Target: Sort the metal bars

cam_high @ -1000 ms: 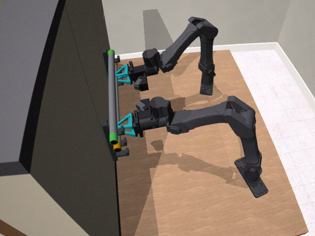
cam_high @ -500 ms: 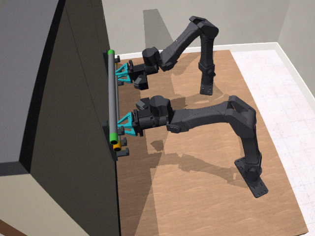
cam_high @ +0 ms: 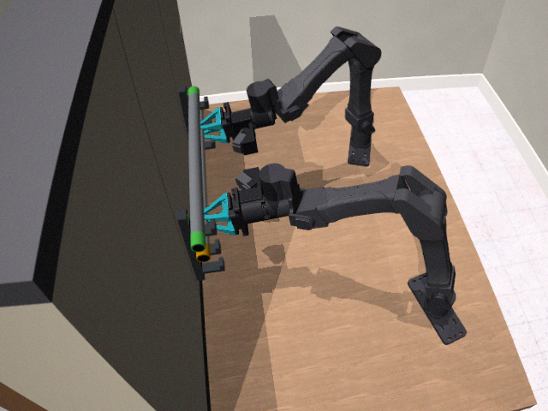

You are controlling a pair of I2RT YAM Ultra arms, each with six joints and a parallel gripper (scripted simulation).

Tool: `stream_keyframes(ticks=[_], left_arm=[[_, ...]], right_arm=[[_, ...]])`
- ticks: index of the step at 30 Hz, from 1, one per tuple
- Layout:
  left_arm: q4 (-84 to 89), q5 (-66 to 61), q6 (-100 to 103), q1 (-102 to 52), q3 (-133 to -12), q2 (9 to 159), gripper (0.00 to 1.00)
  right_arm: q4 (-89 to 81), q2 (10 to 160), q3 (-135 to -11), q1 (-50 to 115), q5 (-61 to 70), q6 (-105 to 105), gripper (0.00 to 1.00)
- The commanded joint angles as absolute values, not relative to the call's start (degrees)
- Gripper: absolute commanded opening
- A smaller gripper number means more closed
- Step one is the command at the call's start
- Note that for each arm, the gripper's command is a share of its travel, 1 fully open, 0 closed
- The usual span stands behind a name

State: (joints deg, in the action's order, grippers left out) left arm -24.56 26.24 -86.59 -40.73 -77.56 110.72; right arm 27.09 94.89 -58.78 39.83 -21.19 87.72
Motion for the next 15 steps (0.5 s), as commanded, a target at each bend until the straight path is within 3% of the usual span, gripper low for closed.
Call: stream_keyframes(ticks=[1,15], left_arm=[[-26.43,26.94,-89.88,-40.64,-80.88,107.4,0.0],[-25.01,26.94,-89.88,-40.64,-81.99,107.1,0.0]], right_arm=[[29.36,91.54,-62.14,39.66,-21.68,89.94,0.0],[28.09,91.23,-63.1,39.66,-21.69,89.94,0.0]])
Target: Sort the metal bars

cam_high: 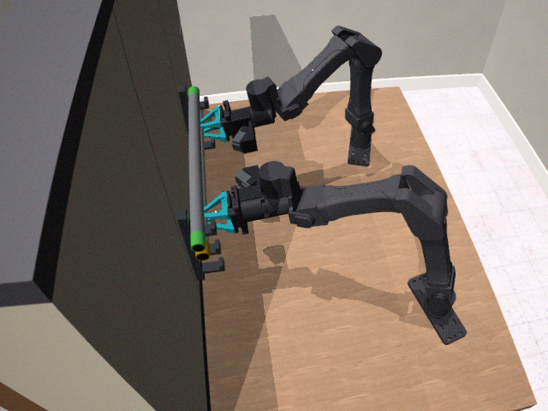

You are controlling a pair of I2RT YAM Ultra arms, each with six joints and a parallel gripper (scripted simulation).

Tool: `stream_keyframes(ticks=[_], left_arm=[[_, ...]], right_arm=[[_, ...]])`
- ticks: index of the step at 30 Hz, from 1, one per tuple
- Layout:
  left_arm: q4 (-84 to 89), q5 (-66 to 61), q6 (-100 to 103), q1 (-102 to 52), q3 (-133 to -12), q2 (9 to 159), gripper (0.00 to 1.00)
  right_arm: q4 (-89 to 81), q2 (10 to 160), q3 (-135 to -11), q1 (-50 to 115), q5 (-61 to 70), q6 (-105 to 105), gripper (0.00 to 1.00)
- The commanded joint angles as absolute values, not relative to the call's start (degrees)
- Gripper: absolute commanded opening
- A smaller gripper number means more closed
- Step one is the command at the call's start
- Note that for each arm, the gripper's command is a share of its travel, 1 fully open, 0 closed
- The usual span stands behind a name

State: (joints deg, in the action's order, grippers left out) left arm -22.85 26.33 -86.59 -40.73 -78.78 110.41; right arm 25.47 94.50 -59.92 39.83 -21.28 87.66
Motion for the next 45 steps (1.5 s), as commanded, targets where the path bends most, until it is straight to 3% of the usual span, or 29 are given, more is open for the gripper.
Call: stream_keyframes(ticks=[1,45], left_arm=[[-24.9,26.94,-89.88,-40.64,-82.08,107.07,0.0],[-27.67,29.0,-89.67,-42.72,-73.9,101.96,0.0]], right_arm=[[28.0,91.2,-63.17,39.66,-21.7,89.94,0.0],[29.64,85.73,-55.82,41.75,-23.78,89.73,0.0]])
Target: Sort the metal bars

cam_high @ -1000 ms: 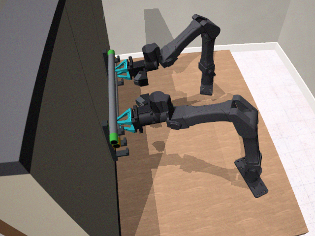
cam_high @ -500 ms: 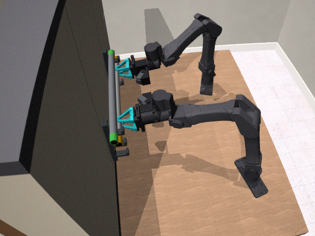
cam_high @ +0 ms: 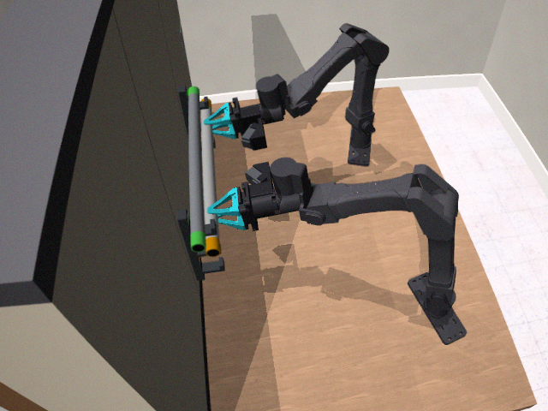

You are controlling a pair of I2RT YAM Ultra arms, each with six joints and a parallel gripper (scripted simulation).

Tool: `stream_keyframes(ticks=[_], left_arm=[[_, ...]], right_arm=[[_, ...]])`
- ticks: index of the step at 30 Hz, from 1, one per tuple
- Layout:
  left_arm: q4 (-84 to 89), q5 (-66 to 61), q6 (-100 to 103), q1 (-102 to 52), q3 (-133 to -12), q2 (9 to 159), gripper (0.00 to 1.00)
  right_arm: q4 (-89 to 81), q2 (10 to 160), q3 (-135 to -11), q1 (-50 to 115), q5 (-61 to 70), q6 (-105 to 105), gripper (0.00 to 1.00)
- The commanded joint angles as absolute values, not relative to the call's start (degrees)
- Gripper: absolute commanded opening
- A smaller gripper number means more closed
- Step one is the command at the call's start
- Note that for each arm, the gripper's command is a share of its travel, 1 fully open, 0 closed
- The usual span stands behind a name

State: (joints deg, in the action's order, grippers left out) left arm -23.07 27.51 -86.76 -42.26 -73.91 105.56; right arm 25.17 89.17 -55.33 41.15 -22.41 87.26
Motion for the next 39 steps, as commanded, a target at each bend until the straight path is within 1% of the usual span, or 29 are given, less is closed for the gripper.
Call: stream_keyframes(ticks=[1,27,39], left_arm=[[-27.78,29.06,-89.66,-42.79,-73.65,101.81,0.0],[-29.9,30.72,-89.67,-44.46,-67.81,98.08,0.0],[-30.33,30.75,-89.72,-44.5,-67.42,98.08,0.0]], right_arm=[[29.69,85.56,-55.61,41.82,-23.85,89.73,0.0],[30.33,81.31,-50.73,43.59,-25.6,89.74,0.0],[30.64,81.28,-50.41,43.63,-25.65,89.78,0.0]])
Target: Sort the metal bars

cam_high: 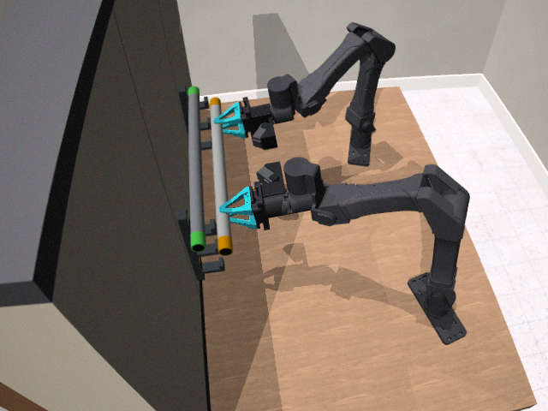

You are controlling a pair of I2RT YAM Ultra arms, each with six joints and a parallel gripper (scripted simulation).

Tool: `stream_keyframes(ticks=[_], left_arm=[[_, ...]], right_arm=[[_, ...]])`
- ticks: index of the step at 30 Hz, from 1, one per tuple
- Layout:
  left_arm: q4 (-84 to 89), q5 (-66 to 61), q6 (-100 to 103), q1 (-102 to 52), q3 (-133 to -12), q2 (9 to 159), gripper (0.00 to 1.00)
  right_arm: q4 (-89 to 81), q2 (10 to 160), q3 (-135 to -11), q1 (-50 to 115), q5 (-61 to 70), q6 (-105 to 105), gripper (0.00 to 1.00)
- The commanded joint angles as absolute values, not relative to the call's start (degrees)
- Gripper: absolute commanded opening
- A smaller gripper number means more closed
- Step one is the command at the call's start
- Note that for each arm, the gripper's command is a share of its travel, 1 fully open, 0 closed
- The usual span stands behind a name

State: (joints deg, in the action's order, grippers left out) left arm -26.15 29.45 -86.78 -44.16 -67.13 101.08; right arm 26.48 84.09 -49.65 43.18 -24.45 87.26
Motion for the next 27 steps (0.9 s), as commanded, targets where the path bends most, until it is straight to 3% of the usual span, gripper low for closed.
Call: stream_keyframes(ticks=[1,27], left_arm=[[-30.37,30.75,-89.72,-44.5,-67.4,98.08,0.0],[-36.06,30.75,-89.67,-44.53,-63.42,99.92,0.0]], right_arm=[[30.68,81.29,-50.39,43.63,-25.65,89.78,0.0],[36.84,83.33,-46.12,43.66,-25.66,89.72,0.0]])
